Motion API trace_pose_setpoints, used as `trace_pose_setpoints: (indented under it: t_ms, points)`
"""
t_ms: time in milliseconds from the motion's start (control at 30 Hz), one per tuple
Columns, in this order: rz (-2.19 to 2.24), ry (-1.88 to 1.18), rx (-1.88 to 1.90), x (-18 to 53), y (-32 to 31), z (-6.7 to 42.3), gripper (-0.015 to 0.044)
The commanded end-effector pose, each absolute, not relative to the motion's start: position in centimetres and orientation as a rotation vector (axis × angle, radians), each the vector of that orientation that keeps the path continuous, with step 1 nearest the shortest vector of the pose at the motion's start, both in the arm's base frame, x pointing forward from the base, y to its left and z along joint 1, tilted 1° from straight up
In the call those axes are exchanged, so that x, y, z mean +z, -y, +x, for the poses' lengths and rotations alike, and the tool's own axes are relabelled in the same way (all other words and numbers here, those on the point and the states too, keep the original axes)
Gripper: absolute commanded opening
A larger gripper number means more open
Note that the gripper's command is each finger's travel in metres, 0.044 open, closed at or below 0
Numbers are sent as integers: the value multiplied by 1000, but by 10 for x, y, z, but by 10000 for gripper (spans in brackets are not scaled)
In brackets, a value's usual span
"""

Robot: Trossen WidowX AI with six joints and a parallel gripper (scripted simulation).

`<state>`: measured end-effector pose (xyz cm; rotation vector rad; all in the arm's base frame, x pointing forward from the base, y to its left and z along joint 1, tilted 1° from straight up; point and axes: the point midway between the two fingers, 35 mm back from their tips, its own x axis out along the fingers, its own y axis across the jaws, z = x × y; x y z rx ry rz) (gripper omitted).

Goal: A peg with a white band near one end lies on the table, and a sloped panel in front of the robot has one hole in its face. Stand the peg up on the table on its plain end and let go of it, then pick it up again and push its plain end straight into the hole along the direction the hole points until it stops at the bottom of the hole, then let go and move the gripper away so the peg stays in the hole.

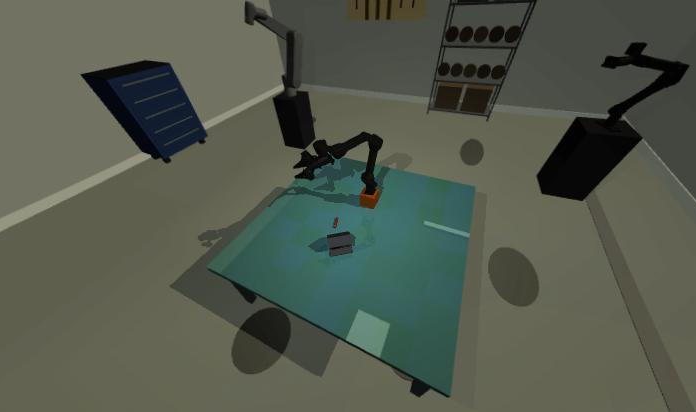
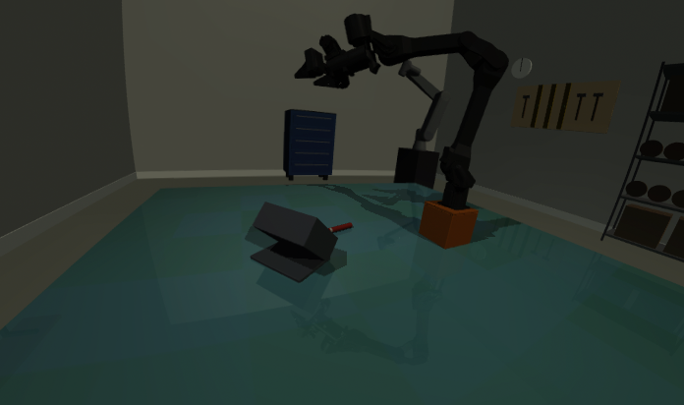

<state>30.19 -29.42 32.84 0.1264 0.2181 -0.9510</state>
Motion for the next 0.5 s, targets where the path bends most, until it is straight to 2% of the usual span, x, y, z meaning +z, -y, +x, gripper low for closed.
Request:
trace_pose_setpoints:
  t_ms: [0,467]
  points:
    - [89,-371,-887,293,288,316,440]
    - [-28,-796,-646,194,255,338,440]
